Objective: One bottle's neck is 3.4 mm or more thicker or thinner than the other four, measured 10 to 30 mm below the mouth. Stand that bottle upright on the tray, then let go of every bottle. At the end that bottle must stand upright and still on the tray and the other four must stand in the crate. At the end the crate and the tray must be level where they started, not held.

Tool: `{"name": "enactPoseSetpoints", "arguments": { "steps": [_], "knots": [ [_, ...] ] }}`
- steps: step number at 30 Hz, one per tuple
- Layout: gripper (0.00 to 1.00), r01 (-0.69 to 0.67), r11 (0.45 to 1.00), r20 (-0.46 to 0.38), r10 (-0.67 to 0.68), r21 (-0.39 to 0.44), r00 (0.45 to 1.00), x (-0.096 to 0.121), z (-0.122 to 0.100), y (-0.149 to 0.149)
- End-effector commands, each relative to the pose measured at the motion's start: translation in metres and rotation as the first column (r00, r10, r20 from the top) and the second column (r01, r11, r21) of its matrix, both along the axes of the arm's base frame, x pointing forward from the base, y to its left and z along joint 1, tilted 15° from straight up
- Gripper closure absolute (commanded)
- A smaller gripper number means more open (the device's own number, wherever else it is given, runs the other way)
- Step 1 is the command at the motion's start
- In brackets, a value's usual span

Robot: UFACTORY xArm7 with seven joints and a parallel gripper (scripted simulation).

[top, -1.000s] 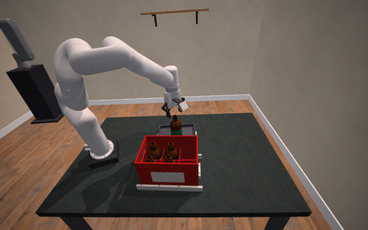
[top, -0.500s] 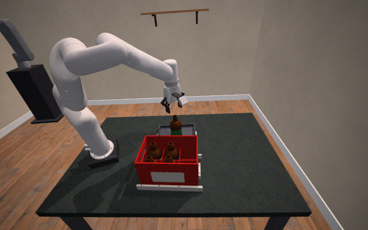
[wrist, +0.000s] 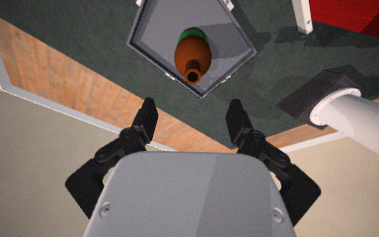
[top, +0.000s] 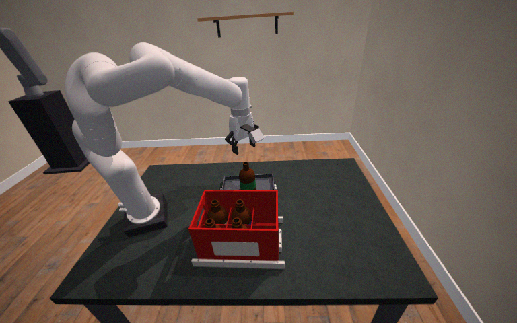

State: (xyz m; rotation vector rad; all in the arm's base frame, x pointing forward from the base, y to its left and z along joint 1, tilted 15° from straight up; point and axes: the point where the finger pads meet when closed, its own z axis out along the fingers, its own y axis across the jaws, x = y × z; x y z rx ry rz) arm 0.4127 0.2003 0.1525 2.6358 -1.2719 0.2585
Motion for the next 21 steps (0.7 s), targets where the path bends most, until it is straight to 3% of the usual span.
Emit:
{"name": "enactPoseSetpoints", "arguments": {
  "steps": [1, 10, 11, 21],
  "knots": [
    [0.0, -0.001, 1.0, 0.003, 0.001, 0.002, 1.0, 0.0006, 0.0044, 0.0019],
    [0.0, -0.001, 1.0, 0.003, 0.001, 0.002, 1.0, 0.0005, 0.0055, 0.0022],
    [1.0, -0.001, 1.0, 0.003, 0.001, 0.002, 1.0, 0.0005, 0.0055, 0.0022],
    [1.0, -0.001, 1.0, 0.003, 0.001, 0.002, 1.0, 0.0005, 0.0055, 0.0022]
  ]
}}
